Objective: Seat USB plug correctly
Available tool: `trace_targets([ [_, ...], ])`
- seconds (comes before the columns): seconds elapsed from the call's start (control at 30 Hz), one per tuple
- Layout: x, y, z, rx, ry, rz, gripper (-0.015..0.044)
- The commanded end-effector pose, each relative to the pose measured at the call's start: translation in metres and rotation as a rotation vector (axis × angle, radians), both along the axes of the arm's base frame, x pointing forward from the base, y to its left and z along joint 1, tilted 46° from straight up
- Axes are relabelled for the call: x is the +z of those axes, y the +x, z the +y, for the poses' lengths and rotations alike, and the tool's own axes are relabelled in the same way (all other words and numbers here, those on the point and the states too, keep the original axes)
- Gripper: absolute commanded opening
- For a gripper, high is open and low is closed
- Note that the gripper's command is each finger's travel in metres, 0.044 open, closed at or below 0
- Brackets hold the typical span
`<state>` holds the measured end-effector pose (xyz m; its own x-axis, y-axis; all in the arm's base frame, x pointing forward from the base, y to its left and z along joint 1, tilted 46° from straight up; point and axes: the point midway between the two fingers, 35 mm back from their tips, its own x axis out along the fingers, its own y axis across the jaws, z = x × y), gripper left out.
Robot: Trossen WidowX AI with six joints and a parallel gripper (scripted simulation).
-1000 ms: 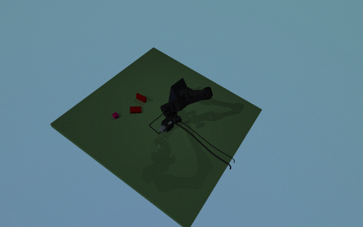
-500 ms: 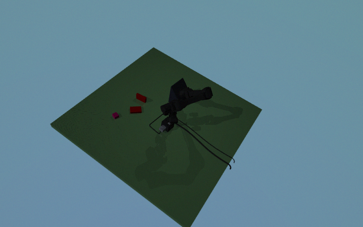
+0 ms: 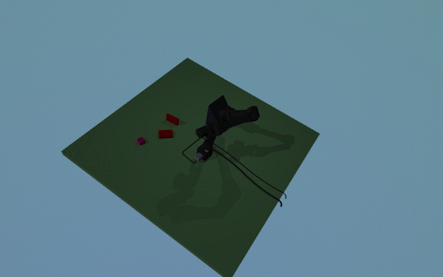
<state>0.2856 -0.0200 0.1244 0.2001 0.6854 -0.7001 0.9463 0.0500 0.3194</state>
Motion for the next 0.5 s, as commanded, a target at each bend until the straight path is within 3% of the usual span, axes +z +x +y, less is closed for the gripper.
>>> trace_targets([
  [0.0, -0.0006, -0.0004, 0.0002, -0.065, 0.019, 0.065, 0.0],
  [0.47, -0.0006, -0.0004, 0.0002, -0.276, 0.079, 0.271, 0.0],
])
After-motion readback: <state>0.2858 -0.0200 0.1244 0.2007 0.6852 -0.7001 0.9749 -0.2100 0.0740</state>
